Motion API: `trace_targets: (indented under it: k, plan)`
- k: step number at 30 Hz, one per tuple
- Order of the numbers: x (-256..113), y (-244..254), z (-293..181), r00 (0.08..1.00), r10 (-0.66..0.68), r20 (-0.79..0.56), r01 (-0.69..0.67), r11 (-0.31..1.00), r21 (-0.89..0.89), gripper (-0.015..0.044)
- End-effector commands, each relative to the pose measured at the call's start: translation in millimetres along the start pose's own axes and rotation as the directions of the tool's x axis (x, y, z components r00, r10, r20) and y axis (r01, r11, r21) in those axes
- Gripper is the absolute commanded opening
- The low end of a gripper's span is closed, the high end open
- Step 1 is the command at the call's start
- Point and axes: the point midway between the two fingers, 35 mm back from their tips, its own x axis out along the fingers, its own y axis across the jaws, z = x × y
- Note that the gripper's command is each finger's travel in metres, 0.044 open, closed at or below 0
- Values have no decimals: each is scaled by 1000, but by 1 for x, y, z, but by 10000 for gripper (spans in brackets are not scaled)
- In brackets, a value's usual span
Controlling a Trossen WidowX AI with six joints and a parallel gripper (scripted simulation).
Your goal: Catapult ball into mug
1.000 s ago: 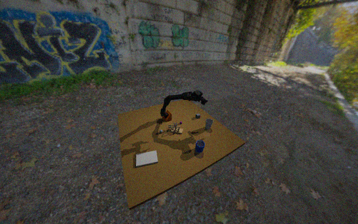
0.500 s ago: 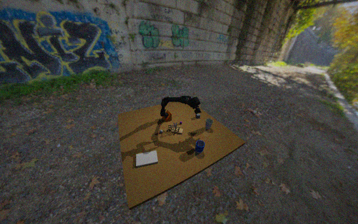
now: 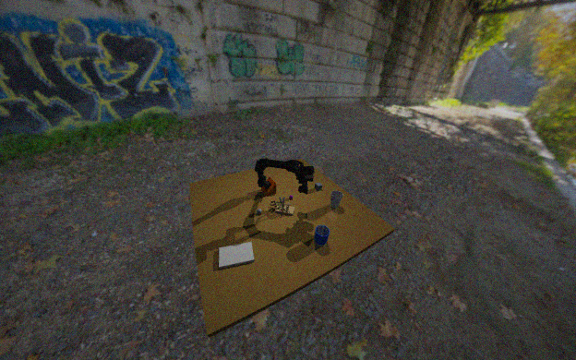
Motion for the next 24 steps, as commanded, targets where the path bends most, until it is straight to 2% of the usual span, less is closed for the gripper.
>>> trace_targets:
  k: [1,12,18,24]
  plan:
    - [4,-13,-33,992,-52,-112,57,998,38,440]
    - [-2,-51,-120,901,-191,-391,229,972,52,440]
    - [0,-52,-122,898,-193,-395,231,971,52,440]
    - [40,-60,-141,898,-194,-396,233,971,52,440]
